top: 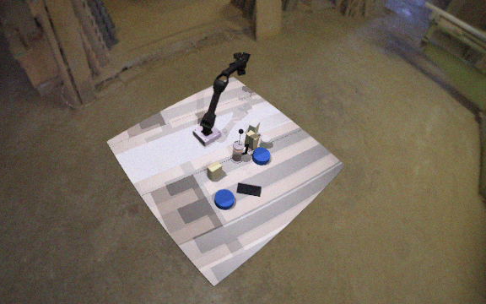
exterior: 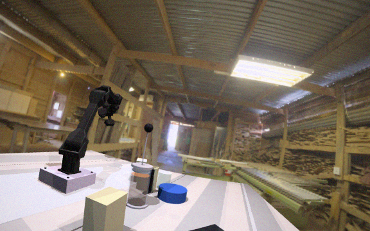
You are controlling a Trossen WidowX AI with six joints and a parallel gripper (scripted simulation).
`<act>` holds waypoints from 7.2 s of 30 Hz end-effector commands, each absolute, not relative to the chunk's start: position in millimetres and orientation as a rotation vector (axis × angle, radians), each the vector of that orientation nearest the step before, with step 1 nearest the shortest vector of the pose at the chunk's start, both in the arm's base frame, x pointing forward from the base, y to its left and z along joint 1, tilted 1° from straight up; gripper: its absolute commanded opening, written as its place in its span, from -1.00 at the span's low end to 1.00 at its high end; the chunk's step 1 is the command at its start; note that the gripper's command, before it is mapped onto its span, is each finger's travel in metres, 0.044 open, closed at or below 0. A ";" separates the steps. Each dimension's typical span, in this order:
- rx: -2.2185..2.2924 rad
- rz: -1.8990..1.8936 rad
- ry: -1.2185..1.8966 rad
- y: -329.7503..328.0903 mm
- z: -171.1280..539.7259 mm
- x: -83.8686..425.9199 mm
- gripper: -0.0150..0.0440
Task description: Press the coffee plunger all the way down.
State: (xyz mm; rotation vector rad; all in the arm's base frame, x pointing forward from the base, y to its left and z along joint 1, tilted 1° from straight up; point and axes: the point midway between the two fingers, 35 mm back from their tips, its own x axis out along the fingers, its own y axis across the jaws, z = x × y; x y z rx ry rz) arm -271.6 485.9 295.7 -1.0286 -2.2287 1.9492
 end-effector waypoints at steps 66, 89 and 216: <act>-0.035 0.168 0.532 36.5 262.7 229.4 1.00; -0.035 0.170 0.529 42.1 245.6 259.1 1.00; -0.035 0.170 0.526 50.2 143.0 290.7 -0.07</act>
